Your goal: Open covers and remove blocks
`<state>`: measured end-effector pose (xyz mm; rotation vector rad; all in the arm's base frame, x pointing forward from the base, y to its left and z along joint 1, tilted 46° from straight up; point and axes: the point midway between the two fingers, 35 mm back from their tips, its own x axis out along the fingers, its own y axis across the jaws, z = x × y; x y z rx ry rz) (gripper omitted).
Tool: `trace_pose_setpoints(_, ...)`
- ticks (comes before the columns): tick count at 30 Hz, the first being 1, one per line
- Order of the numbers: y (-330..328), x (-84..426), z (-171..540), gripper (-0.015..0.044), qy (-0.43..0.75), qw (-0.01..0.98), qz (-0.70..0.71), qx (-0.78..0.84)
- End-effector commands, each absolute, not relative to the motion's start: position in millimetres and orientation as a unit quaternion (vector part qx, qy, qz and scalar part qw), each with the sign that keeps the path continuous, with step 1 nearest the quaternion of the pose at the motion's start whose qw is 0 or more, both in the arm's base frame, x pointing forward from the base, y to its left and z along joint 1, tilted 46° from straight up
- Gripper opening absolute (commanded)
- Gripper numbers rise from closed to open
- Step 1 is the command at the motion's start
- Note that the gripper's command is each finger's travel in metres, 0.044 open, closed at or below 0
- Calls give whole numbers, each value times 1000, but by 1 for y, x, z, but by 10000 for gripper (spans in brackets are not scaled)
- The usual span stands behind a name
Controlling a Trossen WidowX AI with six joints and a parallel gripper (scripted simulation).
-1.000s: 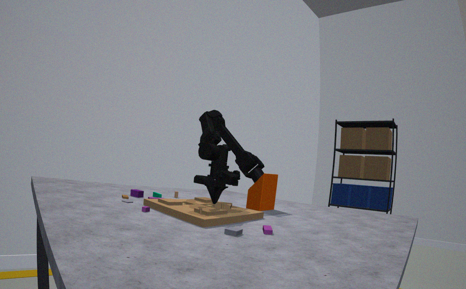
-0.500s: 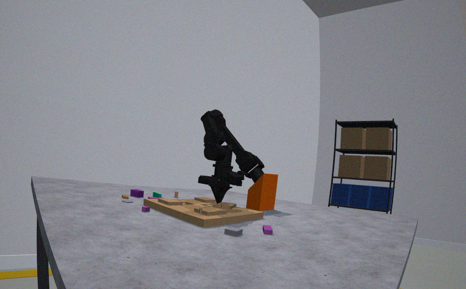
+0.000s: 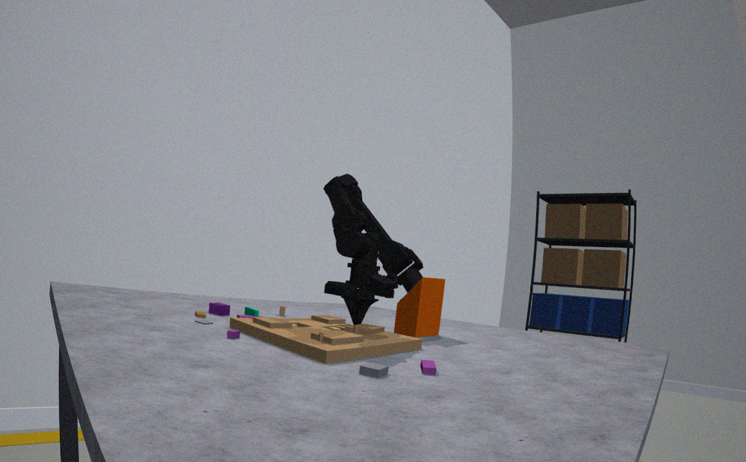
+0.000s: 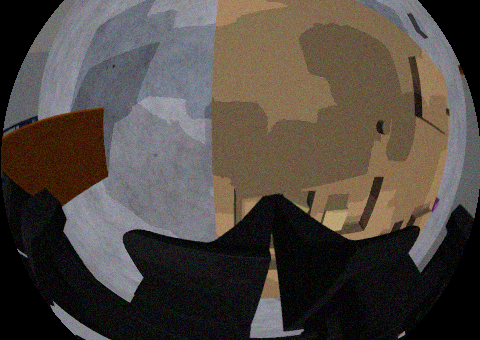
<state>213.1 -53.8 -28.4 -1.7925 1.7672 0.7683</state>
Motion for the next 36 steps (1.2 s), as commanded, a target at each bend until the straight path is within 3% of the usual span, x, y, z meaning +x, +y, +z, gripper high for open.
trace_pose_setpoints(1,-51,207,-34,0,651,252,286,-656)
trace_pose_setpoints(36,-21,203,-21,0,650,253,287,-656)
